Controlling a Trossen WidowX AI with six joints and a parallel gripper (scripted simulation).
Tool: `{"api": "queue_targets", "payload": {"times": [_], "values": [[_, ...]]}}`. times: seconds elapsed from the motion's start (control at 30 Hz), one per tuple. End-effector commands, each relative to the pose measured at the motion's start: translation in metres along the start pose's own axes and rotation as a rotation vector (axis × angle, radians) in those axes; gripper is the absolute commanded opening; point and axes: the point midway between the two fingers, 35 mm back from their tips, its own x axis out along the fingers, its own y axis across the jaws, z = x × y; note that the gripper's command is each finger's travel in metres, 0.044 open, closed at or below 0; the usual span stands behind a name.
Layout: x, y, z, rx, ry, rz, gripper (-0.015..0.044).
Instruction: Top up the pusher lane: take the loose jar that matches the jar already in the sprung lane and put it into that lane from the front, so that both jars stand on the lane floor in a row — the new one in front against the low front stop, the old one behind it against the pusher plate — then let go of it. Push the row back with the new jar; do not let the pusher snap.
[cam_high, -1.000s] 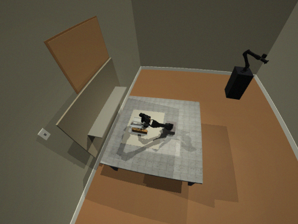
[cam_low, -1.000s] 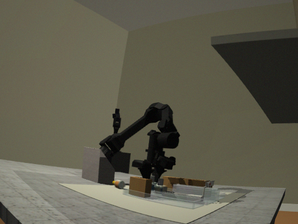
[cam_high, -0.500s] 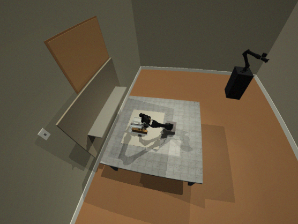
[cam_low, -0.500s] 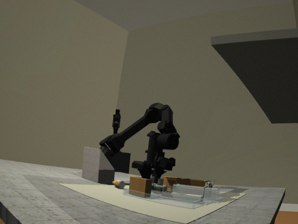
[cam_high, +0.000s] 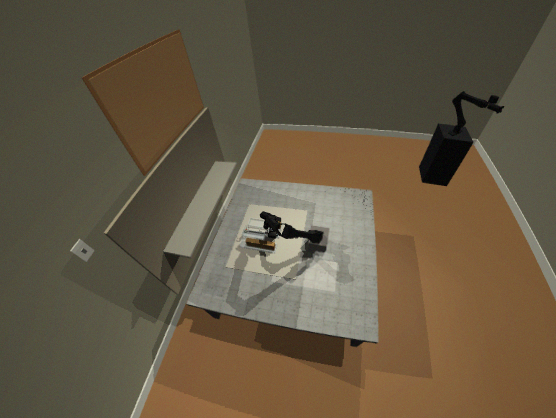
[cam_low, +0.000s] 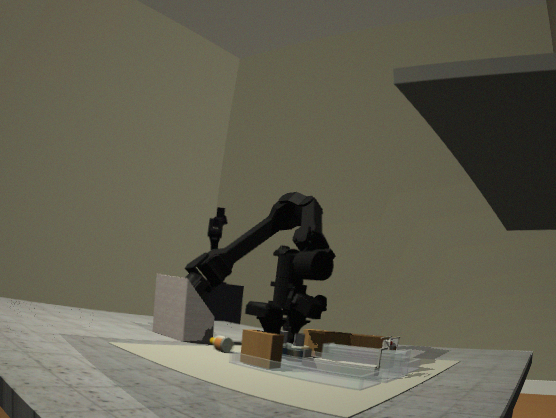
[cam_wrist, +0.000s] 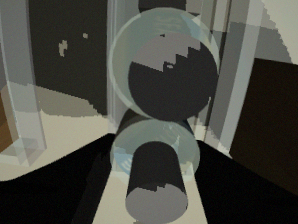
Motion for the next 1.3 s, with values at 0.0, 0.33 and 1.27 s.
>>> {"api": "queue_targets", "payload": {"times": [0.0, 0.33, 1.27], "values": [[0.0001, 0.0017, 0.0031, -0.009, -0.014, 0.007, 0.0], [0.0002, 0.0017, 0.0014, -0.009, -0.014, 0.007, 0.0], [0.0003, 0.0008, -0.0046, -0.009, -0.014, 0.007, 0.0]]}}
